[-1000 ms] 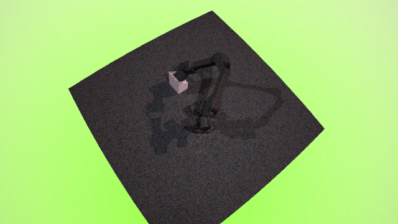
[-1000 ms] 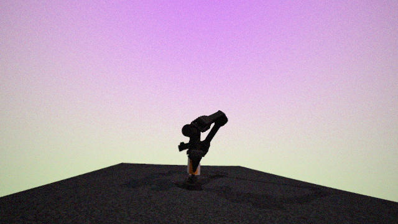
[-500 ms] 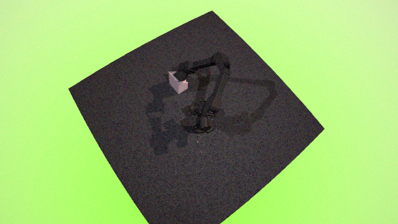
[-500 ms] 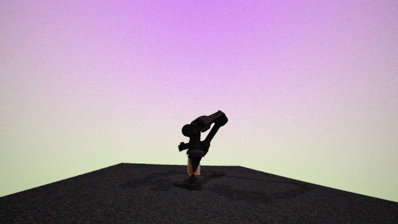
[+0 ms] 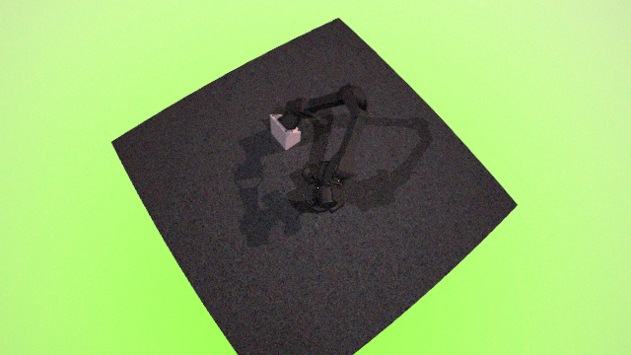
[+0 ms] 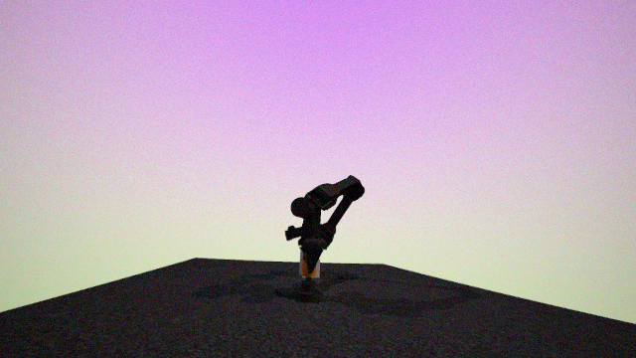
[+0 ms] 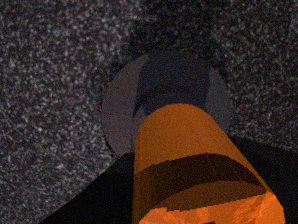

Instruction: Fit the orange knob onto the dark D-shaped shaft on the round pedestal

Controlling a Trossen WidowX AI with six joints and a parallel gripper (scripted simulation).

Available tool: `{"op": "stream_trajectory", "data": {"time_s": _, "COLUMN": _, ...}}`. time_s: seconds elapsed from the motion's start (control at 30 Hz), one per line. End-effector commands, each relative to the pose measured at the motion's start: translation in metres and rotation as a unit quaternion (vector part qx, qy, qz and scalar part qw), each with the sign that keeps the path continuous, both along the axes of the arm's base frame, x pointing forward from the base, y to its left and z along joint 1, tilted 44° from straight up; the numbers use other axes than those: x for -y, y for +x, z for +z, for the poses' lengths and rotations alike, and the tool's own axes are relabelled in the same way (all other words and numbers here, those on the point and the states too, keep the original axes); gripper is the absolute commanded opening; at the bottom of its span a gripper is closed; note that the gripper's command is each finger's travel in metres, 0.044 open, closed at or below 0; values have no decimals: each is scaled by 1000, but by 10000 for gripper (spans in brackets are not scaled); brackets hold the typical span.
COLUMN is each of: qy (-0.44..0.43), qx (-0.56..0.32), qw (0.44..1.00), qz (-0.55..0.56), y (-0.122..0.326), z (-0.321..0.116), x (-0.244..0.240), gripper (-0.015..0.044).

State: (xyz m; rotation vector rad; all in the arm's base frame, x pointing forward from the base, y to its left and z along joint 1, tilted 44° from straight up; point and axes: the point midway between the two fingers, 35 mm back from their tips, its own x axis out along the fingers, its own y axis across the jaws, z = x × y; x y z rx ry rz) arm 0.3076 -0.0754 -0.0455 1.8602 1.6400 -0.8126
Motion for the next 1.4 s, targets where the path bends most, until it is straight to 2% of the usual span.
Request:
{"op": "stream_trajectory", "data": {"time_s": 0.0, "qy": 0, "qx": -2, "qw": 1000, "qz": -2, "y": 0, "z": 1, "x": 1, "gripper": 0}}
{"op": "stream_trajectory", "data": {"time_s": 1.37, "qy": 2, "qx": -23, "qw": 999, "qz": -25, "y": 0, "z": 0, "x": -1, "gripper": 0}}
